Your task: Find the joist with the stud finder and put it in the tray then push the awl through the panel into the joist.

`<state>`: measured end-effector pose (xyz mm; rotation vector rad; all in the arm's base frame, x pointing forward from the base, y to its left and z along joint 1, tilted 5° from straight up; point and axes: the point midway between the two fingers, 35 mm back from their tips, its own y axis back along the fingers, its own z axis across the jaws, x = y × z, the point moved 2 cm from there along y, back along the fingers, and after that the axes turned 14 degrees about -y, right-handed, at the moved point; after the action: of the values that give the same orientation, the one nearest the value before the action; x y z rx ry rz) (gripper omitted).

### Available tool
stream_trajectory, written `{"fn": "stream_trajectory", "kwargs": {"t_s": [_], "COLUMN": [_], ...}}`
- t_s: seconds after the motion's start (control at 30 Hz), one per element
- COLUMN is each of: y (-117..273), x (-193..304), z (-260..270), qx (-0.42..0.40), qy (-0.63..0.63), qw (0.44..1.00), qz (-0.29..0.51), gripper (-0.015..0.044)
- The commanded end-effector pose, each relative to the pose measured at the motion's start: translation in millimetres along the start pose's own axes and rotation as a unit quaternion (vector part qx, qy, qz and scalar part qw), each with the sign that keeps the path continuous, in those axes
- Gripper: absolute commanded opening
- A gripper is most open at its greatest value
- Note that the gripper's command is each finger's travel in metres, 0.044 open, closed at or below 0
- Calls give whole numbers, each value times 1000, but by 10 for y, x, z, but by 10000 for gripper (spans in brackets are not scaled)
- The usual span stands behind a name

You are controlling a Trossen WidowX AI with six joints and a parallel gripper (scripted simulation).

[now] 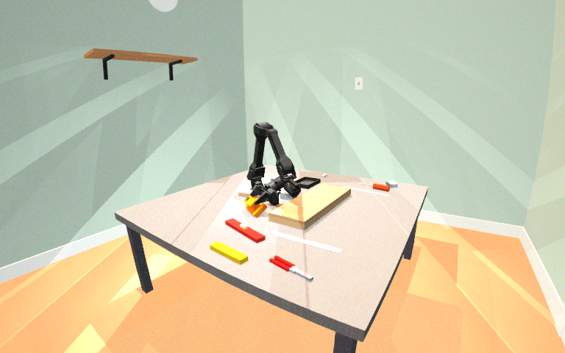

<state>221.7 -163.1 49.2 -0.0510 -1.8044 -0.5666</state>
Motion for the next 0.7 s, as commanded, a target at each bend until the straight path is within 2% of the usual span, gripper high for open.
{"fn": "stream_trajectory", "kwargs": {"t_s": [0.0, 0.67], "y": [1, 26], "x": [-31, -47], "z": [11, 8], "qx": [-4, -4], "qy": [1, 1], "qw": [1000, 1000], "qz": [-6, -7], "gripper": [379, 379]}}
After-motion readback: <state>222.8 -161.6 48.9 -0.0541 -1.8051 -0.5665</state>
